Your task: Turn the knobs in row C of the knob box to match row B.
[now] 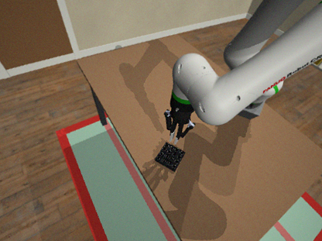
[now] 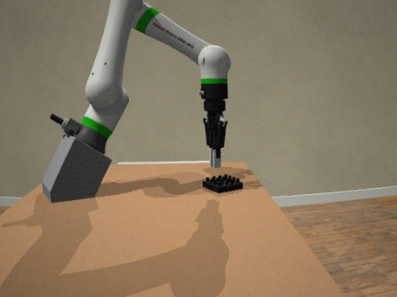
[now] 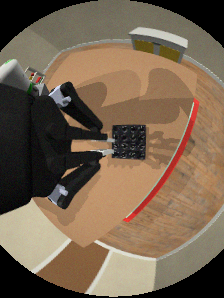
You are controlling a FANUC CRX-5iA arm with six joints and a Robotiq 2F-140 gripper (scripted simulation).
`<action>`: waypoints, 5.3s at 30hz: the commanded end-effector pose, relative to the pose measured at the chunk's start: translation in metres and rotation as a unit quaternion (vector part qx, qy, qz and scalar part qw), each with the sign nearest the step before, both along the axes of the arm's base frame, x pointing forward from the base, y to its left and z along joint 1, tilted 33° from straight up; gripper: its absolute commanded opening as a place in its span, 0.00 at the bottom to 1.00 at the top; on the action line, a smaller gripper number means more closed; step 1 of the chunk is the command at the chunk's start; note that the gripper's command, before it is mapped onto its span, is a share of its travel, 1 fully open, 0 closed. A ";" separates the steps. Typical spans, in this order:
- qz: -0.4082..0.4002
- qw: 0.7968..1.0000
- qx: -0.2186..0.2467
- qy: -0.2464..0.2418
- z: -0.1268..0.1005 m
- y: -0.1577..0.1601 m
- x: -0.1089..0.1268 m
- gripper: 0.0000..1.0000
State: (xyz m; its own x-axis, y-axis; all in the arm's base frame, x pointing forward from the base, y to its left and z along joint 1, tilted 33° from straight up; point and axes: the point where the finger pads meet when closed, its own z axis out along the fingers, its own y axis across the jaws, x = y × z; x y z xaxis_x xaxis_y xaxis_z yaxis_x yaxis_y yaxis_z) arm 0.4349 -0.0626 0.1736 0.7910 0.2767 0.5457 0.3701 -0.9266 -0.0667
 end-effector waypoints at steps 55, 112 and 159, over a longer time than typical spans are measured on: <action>0.000 1.000 0.000 0.000 -0.026 0.008 0.016 0.12; 0.000 1.000 0.000 0.000 -0.037 0.011 0.022 0.12; 0.000 1.000 0.000 0.000 -0.048 0.014 0.028 0.12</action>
